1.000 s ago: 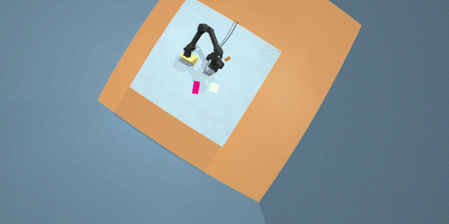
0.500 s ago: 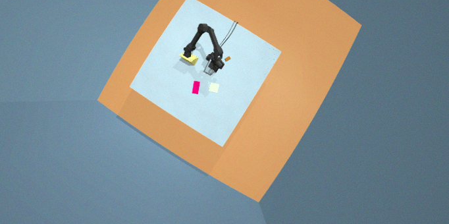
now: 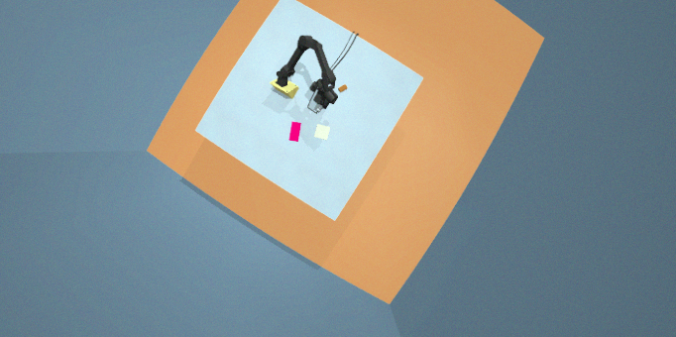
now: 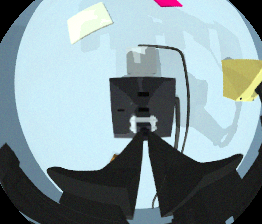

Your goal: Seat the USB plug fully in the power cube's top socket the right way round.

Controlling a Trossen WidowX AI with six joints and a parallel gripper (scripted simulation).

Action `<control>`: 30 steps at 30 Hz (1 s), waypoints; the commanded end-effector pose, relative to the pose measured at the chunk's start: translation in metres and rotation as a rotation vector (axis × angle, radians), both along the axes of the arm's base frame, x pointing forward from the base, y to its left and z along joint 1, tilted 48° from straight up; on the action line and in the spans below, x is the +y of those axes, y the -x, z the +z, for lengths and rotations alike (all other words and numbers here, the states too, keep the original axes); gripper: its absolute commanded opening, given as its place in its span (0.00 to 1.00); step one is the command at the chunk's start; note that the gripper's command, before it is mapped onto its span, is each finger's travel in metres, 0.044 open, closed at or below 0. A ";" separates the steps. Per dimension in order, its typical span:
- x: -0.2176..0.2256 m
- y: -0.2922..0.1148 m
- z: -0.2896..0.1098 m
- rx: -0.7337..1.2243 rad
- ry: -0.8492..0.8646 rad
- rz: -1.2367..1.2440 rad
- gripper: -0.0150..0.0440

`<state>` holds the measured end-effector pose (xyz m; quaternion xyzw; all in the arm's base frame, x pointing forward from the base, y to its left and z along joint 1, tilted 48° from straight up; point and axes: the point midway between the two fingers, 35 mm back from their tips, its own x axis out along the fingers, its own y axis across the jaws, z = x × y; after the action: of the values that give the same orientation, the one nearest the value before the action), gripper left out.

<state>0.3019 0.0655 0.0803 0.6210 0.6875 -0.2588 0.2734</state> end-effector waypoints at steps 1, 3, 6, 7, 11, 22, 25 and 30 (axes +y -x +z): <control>0.001 0.001 -0.001 0.004 -0.003 -0.003 0.25; 0.001 0.001 -0.001 0.004 -0.003 -0.003 0.25; 0.001 0.001 -0.001 0.004 -0.003 -0.003 0.25; 0.001 0.001 -0.001 0.004 -0.003 -0.003 0.25; 0.002 0.001 -0.002 0.004 -0.003 -0.003 0.25; 0.003 0.001 -0.002 0.004 -0.003 -0.003 0.25; 0.003 0.001 -0.003 0.004 -0.003 -0.003 0.25; 0.003 0.001 -0.003 0.004 -0.003 -0.003 0.25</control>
<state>0.3019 0.0672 0.0782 0.6215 0.6865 -0.2597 0.2738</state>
